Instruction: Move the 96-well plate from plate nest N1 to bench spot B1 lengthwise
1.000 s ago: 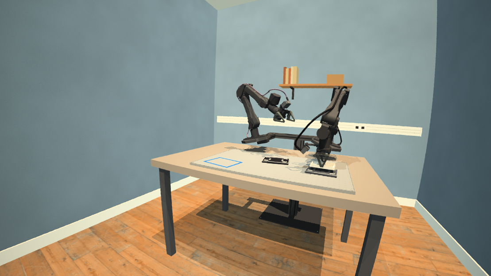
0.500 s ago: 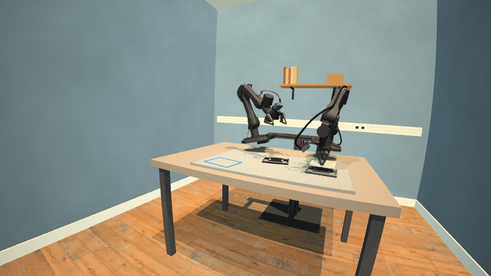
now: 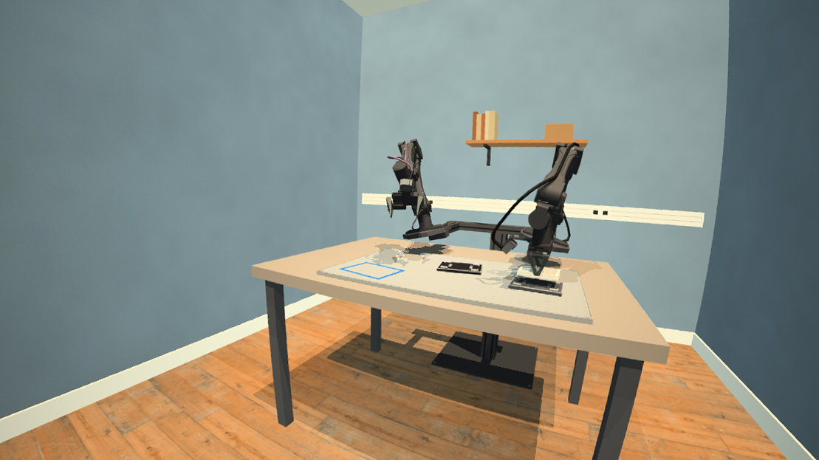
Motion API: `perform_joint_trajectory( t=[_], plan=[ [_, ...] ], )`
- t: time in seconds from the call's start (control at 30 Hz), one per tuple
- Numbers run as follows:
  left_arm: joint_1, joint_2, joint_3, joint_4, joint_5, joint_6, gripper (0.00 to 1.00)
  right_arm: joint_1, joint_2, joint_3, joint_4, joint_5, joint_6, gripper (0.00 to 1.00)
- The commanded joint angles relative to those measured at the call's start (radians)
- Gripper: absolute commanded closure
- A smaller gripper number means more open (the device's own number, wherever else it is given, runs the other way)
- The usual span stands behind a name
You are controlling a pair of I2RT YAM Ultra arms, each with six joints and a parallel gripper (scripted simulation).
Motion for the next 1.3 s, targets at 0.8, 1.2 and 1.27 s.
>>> perform_joint_trajectory(
  t=[0.8,1.2,1.27],
  plan=[
    [-0.526,0.124,0.031,-0.014,0.041,-0.601,0.21,-0.536,-0.047,0.091,-0.116,-0.114,-0.146,0.00],
    [-0.706,0.308,0.280,-0.132,0.063,-0.721,0.21,-0.538,-0.047,0.091,-0.116,-0.114,-0.146,0.00],
    [-0.704,0.313,0.289,-0.136,0.063,-0.722,0.21,-0.538,-0.047,0.091,-0.116,-0.114,-0.146,0.00]
  ],
)
